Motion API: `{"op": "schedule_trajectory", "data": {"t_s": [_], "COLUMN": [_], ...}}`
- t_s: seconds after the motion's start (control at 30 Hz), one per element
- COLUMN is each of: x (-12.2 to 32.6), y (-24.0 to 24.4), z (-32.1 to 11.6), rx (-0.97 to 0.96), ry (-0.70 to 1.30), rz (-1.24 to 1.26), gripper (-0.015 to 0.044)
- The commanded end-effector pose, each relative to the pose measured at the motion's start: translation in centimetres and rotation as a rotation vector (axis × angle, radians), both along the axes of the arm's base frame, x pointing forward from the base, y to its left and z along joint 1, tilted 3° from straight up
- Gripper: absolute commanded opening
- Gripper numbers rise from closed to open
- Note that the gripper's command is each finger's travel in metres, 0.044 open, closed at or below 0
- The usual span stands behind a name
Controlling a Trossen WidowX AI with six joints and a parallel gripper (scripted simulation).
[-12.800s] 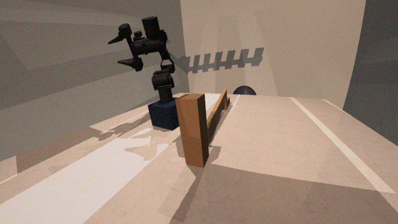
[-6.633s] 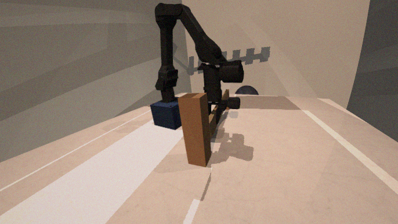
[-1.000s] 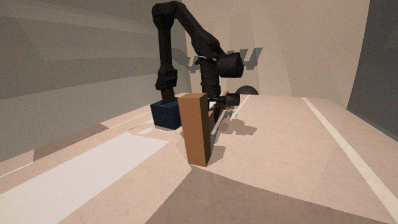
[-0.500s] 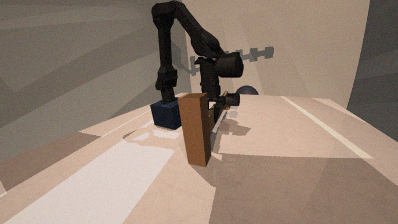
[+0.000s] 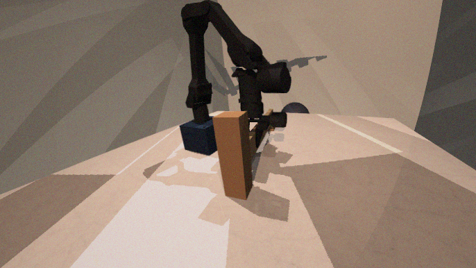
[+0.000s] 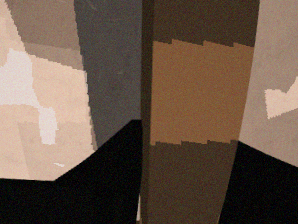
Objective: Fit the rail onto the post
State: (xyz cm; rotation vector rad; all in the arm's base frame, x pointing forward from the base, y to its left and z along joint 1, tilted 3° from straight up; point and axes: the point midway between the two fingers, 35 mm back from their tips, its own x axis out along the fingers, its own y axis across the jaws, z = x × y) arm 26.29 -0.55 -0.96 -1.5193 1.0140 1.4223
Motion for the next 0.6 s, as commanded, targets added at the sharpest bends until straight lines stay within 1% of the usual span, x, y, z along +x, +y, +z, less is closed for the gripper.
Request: {"op": "schedule_trajectory", "data": {"t_s": [0.0, 0.57], "x": [0.18, 0.37], "y": [-0.29, -0.78], "z": [0.08, 0.16], "rx": [-0.005, -0.006], "ry": [-0.004, -0.004], "rz": [0.0, 0.0], "gripper": [0.0, 0.0]}}
